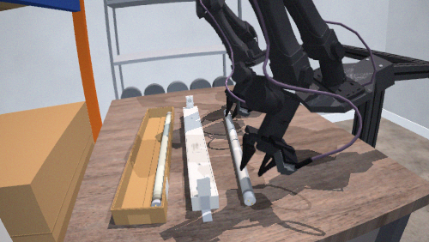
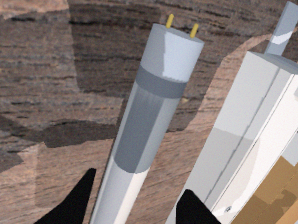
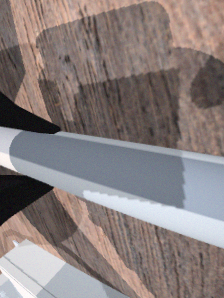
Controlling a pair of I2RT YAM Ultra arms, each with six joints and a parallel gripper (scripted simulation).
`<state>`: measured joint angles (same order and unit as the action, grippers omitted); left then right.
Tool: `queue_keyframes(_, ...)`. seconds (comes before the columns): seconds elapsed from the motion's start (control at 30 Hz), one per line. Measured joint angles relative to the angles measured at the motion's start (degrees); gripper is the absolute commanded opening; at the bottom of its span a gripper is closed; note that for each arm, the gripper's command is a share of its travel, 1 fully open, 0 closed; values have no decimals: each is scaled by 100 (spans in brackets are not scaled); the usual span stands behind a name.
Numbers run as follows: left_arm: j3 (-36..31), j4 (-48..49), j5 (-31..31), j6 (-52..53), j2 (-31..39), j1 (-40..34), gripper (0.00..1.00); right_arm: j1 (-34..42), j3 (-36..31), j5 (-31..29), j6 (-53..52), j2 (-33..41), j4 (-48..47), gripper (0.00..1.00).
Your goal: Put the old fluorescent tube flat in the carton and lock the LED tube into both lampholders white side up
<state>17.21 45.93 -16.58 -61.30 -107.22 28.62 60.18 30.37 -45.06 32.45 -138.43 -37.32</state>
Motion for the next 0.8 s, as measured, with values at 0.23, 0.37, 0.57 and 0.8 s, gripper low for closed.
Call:
queue_keyframes(0.23,-212,-334,-92,101,586,133,49,0,0,0,0,0,0,11)
queue_keyframes(0.37,-289,-428,-107,129,715,173,49,0,0,0,0,0,0,11)
queue_keyframes(0.57,-234,-581,-79,118,686,131,49,0,0,0,0,0,0,11)
queue_keyframes(0.8,179,-1401,227,-114,645,-120,49,0,0,0,0,0,0,11)
